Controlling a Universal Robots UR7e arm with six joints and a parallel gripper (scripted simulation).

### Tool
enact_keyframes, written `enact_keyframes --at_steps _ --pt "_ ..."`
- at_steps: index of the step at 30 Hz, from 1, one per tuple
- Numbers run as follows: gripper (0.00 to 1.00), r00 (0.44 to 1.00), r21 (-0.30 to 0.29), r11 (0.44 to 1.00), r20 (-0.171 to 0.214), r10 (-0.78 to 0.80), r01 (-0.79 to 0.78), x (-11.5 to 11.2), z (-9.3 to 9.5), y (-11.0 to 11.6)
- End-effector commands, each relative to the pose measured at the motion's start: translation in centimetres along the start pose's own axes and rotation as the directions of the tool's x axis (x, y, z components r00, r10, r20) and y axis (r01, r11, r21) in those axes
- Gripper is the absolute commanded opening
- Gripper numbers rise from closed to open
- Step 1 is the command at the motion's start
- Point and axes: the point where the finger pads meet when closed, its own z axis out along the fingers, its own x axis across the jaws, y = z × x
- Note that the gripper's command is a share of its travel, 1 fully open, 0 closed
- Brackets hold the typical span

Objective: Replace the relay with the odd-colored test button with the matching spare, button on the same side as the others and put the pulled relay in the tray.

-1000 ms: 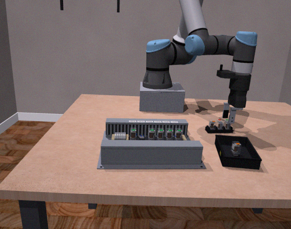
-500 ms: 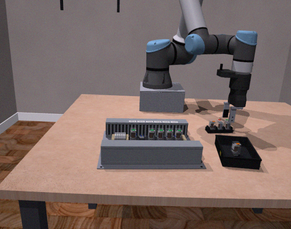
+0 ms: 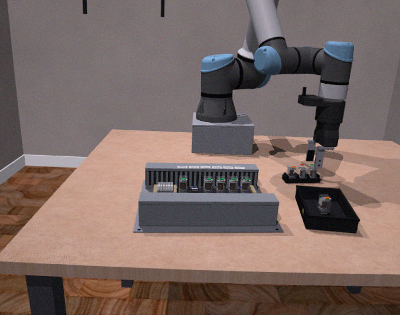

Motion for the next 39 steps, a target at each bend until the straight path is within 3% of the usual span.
enact_keyframes --at_steps 1,39 --pt "1.00 1.000 -0.001 1.000 0.001 0.000 0.000 0.0 -0.1 0.0" --pt "1.00 1.000 -0.001 1.000 0.001 0.000 0.000 0.0 1.5 0.0"
